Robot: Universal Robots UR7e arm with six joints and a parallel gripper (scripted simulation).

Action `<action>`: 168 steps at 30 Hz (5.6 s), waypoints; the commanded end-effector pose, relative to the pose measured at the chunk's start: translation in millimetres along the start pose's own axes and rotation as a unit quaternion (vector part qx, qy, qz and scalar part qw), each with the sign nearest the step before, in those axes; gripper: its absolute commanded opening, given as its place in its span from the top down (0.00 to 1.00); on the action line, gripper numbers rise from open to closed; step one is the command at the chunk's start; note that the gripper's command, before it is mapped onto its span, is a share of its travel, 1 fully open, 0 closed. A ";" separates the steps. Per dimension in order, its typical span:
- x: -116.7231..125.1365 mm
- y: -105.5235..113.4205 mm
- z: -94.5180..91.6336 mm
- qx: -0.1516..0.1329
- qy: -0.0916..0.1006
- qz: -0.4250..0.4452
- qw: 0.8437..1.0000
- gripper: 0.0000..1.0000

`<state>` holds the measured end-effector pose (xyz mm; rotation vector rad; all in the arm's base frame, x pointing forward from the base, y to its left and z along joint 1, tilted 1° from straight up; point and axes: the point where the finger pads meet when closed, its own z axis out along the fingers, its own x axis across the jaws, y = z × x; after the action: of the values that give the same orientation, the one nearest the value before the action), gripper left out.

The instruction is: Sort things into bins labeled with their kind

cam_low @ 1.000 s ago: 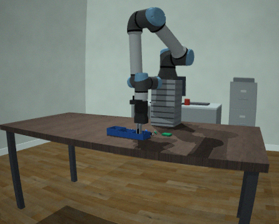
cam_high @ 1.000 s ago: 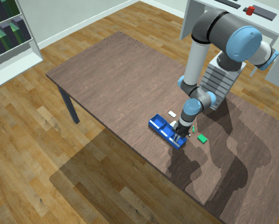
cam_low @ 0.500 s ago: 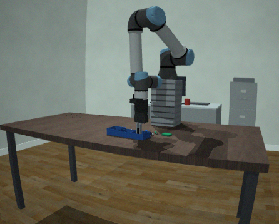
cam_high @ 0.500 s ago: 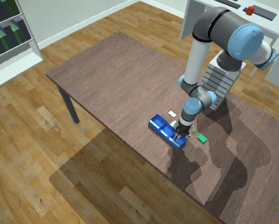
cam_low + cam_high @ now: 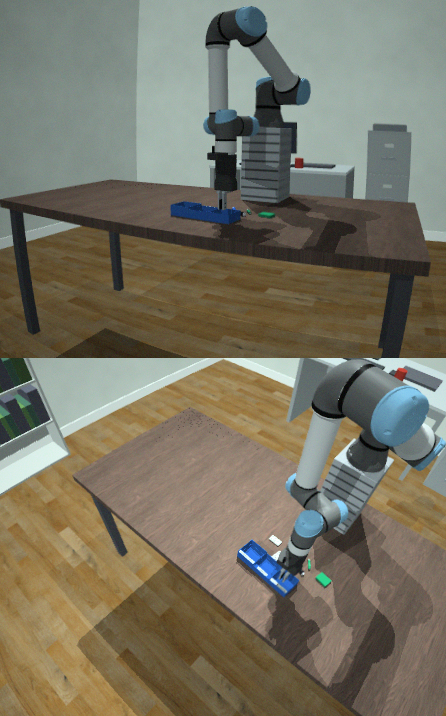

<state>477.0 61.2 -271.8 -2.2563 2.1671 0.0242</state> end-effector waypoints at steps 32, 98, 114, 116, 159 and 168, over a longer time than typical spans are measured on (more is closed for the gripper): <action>0.1 -0.5 -162.8 0.001 0.000 0.000 1.000 0.69; -112.4 134.6 -32.1 0.000 0.000 -0.662 0.749 0.00; -112.3 134.7 -32.1 0.000 0.000 -0.662 0.749 0.00; -112.3 134.7 -32.1 0.000 0.000 -0.662 0.749 0.00; -112.3 134.5 37.8 0.000 0.000 -0.662 0.749 0.00; -112.3 134.6 37.9 0.000 0.000 -0.662 0.749 0.30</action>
<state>337.5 168.6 -307.6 -3.1190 0.1289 0.0050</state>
